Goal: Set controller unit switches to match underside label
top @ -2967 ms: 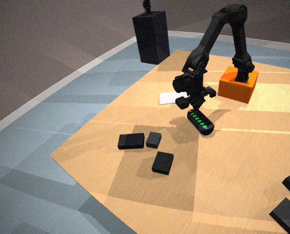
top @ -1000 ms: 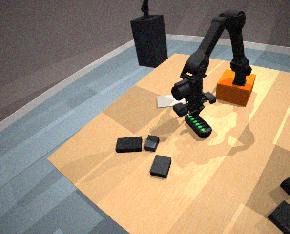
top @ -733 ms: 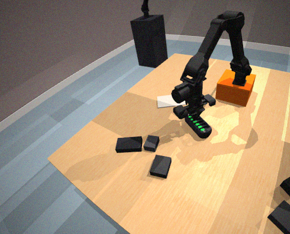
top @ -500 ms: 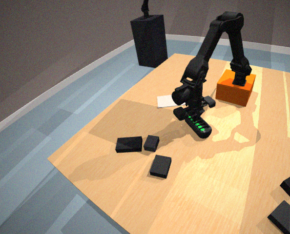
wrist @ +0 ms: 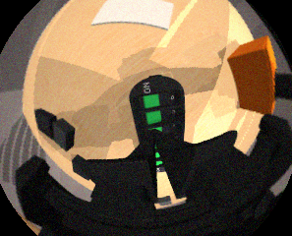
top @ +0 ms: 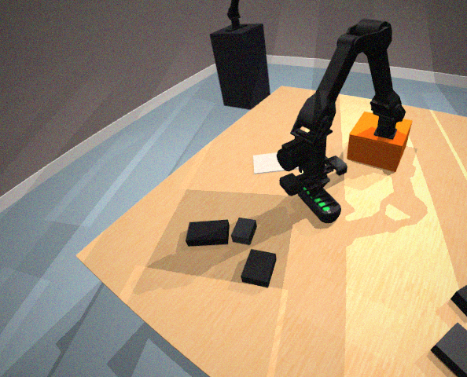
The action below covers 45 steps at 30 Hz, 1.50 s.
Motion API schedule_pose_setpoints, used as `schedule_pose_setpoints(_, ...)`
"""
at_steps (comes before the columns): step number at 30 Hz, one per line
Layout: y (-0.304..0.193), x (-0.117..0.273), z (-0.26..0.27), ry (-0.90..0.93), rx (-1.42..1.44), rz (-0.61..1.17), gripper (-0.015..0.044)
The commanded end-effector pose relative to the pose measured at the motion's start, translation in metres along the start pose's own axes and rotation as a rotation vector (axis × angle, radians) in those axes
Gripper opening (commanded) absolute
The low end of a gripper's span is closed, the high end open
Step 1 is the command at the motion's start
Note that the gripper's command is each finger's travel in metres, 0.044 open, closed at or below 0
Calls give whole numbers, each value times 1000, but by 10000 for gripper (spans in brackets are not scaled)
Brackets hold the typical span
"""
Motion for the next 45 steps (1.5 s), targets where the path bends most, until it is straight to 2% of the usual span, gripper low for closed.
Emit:
schedule_pose_setpoints(1, 0, -1, -2, -5, -4, -1, 0)
schedule_pose_setpoints(8, 0, 2, -1, -3, 0, -1, 0)
schedule_pose_setpoints(13, 0, 44, -1, -5, -4, 0, 0)
schedule_pose_setpoints(19, -2, 44, -1, -5, -4, 0, 0)
schedule_pose_setpoints(26, -60, 44, -12, -6, -4, 5, 0)
schedule_pose_setpoints(45, -60, 21, -12, -6, -4, 5, 0)
Point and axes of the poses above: the point midway between the two fingers, 35 mm back from their tips, its own x axis back along the fingers, its own z axis across the jaws, y = z × x, the point moved 1 cm from there along x, back along the fingers, and after that the axes turned 10 degrees about -x, right-handed, at the moved point
